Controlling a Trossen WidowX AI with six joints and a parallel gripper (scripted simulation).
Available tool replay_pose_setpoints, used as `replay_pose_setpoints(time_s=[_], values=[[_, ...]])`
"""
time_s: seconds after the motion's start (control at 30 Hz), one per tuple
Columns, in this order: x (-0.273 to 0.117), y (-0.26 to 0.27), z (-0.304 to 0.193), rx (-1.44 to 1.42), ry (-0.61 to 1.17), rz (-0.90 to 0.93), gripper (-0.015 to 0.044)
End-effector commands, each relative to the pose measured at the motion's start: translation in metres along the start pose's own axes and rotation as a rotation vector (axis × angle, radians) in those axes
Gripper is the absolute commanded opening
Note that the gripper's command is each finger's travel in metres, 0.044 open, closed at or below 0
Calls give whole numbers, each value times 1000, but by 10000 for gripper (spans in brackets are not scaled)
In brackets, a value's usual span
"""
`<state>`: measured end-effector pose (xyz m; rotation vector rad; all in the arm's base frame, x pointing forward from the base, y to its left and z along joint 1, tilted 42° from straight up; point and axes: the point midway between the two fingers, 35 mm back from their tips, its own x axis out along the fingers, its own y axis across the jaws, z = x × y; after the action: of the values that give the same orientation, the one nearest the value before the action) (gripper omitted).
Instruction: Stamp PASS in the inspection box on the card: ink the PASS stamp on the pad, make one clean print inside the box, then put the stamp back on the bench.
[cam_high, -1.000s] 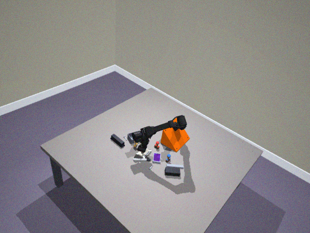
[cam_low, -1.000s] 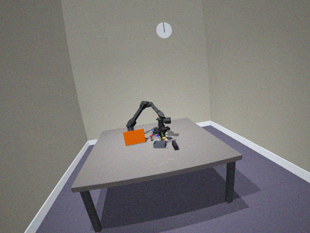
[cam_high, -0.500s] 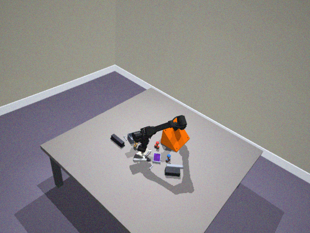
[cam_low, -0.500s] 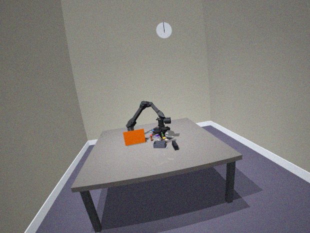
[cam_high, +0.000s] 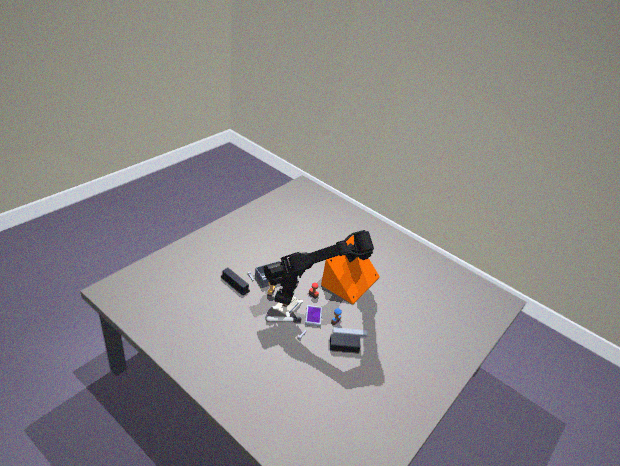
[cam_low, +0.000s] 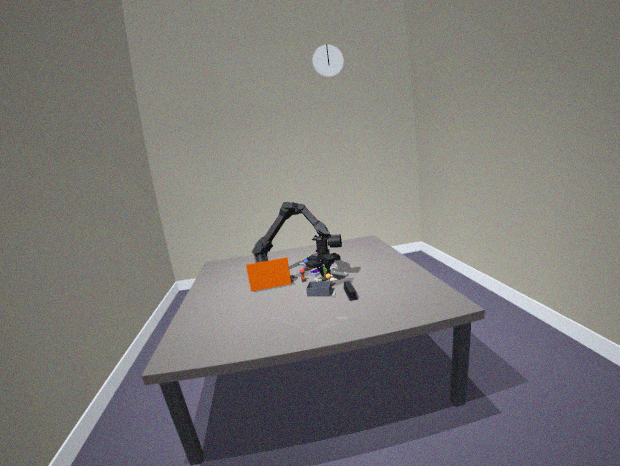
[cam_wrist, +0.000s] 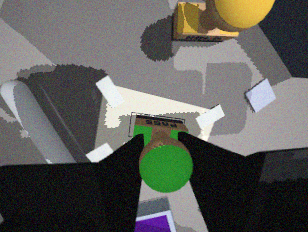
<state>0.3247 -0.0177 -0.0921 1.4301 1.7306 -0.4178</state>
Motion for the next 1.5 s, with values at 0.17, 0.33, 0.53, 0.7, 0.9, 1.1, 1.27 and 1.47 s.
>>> replay_pose_setpoints(time_s=[0.17,0.33,0.53,0.7,0.9,1.1,1.27,1.47], values=[[2,2,-1,-2,3,6,0],[2,2,-1,-2,3,6,0],[0,2,-1,-2,3,6,0],[-2,2,-1,-2,3,6,0],[-5,2,-1,-2,3,6,0],[-8,2,-1,-2,3,6,0],[-11,2,0,-2,2,6,0],[-21,2,0,-2,1,6,0]])
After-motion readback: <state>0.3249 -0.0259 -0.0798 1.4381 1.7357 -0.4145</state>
